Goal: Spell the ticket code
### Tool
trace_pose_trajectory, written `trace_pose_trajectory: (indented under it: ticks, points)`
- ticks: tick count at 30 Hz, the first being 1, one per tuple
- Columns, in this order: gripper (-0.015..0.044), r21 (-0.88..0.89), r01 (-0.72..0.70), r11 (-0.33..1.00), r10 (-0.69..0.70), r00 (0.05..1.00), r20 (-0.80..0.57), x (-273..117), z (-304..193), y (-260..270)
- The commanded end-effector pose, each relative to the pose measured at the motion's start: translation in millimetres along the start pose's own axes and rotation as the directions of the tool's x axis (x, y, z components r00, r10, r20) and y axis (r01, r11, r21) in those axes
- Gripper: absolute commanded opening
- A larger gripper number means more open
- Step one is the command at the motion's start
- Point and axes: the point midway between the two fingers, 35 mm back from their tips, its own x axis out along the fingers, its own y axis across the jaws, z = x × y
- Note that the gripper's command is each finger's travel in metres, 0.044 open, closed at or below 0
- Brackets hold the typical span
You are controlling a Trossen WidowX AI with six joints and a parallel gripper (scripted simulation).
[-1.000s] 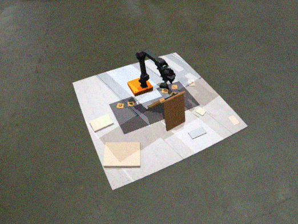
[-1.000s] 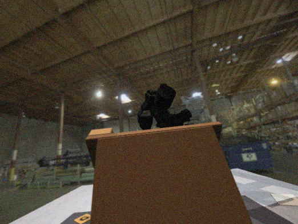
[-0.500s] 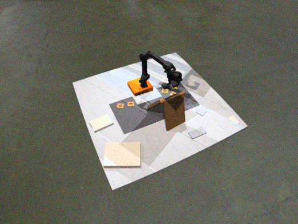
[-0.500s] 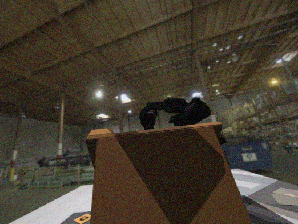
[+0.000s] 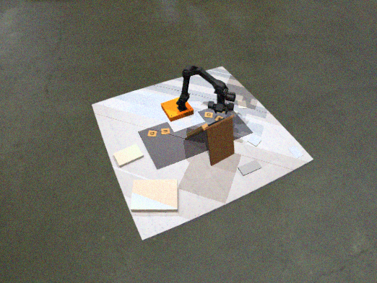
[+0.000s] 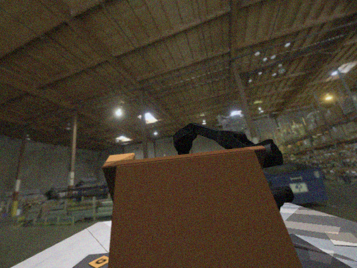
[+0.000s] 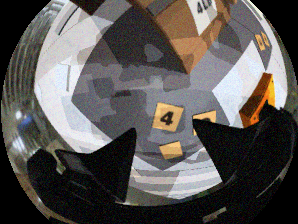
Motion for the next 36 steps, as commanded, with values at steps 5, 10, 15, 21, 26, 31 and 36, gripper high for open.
trace_pose_trajectory:
  ticks: [5, 10, 15, 21, 26, 31, 36]
  points:
    - [0.0340, 0.347, 0.063, 0.936, -0.084, 0.995, 0.046, 34.0, -27.5, -8.1]
    - [0.0340, 0.347, 0.063, 0.936, -0.084, 0.995, 0.046, 34.1, -29.3, -8.0]
    - [0.0340, 0.347, 0.063, 0.936, -0.084, 0.995, 0.046, 36.0, -29.2, -8.1]
    - [0.0340, 0.347, 0.064, 0.936, -0.085, 0.995, 0.045, 65.9, -29.2, -11.1]
    - [0.0340, 0.347, 0.064, 0.936, -0.085, 0.995, 0.045, 67.4, -29.6, -11.1]
    - [0.0340, 0.347, 0.064, 0.936, -0.085, 0.995, 0.045, 69.9, -29.5, -11.3]
    - [0.0340, 0.347, 0.064, 0.936, -0.085, 0.995, 0.045, 77.5, -29.2, -11.8]
